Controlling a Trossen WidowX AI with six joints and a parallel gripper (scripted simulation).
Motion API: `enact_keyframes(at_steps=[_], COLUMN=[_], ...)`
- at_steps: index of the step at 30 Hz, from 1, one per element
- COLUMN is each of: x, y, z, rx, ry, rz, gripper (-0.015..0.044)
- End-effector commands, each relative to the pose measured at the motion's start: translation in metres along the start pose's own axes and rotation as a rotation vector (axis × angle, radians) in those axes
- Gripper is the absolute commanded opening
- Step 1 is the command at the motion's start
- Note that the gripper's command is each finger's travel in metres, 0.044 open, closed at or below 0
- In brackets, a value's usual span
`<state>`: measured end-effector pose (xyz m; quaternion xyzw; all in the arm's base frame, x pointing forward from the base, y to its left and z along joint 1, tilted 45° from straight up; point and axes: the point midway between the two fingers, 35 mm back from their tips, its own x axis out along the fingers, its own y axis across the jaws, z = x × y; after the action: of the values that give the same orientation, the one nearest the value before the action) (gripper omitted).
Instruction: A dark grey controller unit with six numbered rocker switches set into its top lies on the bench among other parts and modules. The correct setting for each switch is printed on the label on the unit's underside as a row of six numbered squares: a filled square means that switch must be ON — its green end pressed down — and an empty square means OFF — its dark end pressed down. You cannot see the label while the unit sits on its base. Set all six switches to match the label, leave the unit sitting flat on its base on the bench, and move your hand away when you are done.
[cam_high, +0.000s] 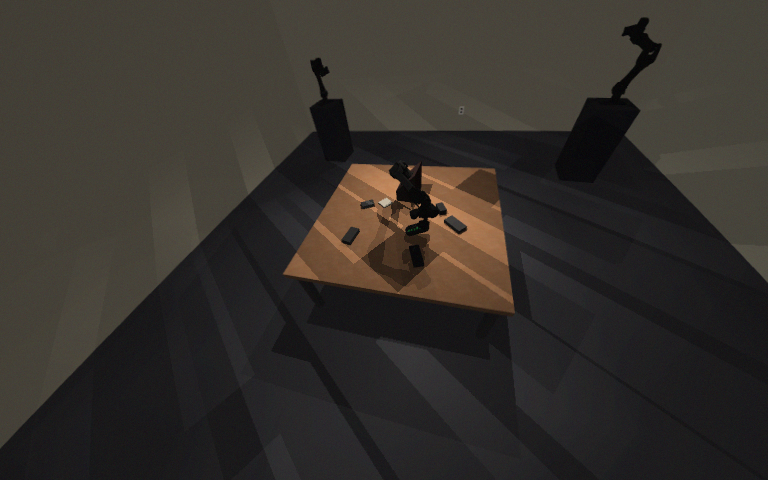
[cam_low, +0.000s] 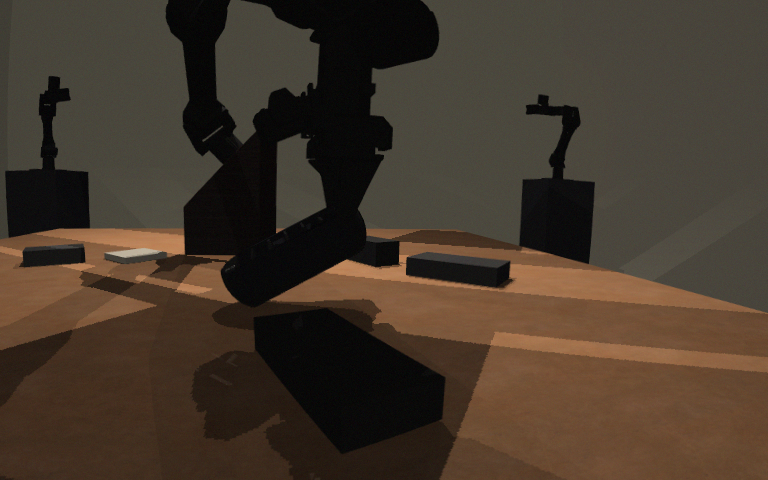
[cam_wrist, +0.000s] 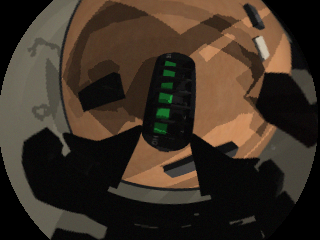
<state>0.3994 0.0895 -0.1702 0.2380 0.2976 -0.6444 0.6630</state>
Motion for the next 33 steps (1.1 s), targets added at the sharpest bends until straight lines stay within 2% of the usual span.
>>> enact_keyframes(at_steps=[1,33], x=[-0.004,-0.017], y=[0.002,0.000], z=[0.004,0.023], rx=[0.002,0.001], ry=[0.010,0.063], rz=[0.006,0.005], gripper=[0.0335,0.0336])
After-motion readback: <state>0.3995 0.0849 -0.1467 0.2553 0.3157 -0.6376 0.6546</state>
